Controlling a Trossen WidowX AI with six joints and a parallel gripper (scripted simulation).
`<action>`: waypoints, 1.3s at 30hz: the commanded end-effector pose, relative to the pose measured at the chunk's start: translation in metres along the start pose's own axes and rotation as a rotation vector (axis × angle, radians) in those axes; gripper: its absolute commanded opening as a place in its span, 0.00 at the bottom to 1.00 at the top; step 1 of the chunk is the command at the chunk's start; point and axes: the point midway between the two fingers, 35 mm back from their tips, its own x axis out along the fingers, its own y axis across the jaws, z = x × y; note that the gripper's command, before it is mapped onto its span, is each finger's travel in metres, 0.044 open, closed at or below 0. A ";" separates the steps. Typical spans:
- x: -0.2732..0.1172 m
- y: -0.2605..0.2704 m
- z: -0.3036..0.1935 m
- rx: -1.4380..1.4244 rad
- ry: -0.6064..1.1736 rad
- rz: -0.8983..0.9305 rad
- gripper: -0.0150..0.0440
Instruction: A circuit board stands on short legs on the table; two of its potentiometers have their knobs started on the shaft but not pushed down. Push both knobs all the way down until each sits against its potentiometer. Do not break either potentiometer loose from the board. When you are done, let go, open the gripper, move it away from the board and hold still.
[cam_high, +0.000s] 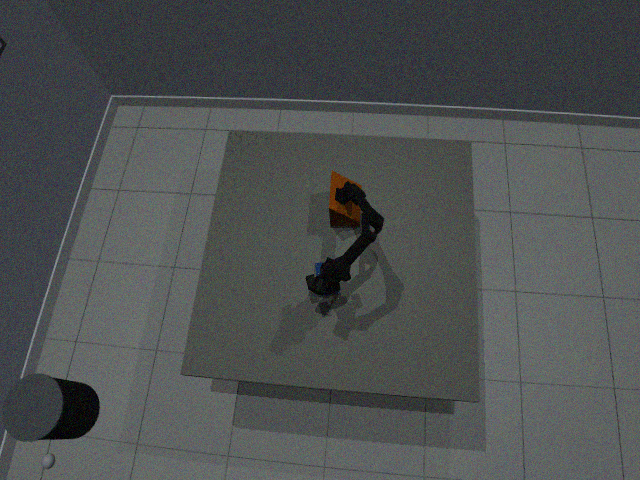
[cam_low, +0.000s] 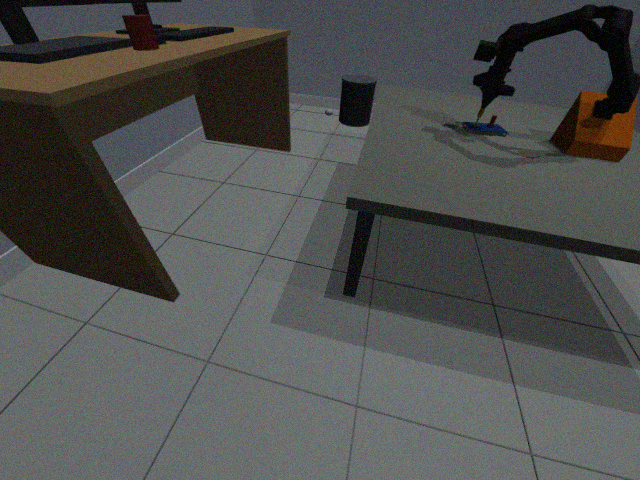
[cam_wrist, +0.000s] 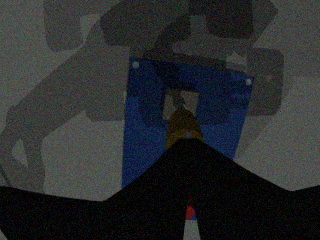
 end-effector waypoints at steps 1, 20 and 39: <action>0.000 0.001 0.000 0.001 -0.002 0.005 0.25; 0.011 0.001 0.000 0.001 -0.002 0.006 0.25; 0.023 0.001 0.000 0.001 -0.003 0.006 0.25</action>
